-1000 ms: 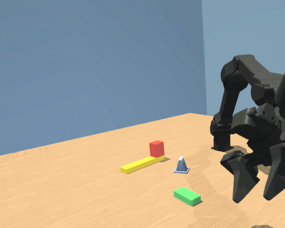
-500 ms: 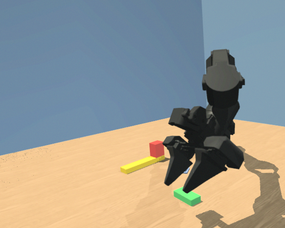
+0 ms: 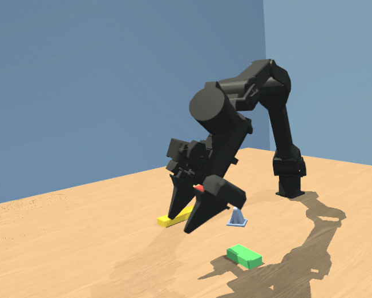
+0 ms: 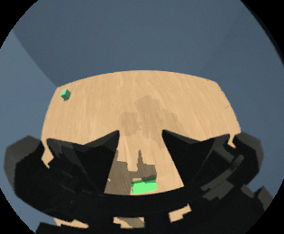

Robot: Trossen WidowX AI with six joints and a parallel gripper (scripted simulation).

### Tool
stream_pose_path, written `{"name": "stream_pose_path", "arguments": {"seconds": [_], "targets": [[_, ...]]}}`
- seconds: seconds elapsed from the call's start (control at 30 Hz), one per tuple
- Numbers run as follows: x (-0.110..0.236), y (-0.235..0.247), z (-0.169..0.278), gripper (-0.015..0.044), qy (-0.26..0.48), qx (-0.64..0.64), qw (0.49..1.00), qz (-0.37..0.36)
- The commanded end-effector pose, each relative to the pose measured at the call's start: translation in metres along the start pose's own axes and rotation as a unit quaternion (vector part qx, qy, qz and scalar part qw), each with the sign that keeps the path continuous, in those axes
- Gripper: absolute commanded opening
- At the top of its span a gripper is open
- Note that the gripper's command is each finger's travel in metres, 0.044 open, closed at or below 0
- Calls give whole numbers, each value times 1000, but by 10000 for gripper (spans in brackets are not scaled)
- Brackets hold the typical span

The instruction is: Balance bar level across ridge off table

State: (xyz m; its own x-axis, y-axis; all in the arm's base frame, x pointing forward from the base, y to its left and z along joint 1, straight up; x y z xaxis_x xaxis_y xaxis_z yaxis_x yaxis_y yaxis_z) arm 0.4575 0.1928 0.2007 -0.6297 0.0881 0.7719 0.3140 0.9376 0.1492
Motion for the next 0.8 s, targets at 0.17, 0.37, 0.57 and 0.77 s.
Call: {"name": "stream_pose_path", "arguments": {"seconds": [0.17,0.37,0.57,0.77], "targets": [[0,-62,-17,315,53,35,997,39],[4,-103,-24,315,92,51,993,59],[11,-143,-30,315,131,73,986,72],[21,-181,-31,315,172,90,978,78]]}}
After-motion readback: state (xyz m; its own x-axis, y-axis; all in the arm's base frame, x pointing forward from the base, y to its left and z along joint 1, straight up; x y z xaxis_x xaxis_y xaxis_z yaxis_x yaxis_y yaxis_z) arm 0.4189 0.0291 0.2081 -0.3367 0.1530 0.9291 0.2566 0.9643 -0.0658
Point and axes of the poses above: the point midway between the two fingers, 35 mm back from their tips, its own x axis back along the fingers, its own y axis across the jaws, z = x × y, the point moved 5 cm from there along x, back along the fingers, and after that the axes turned 13 degrees about -x, right-handed, at the moved point
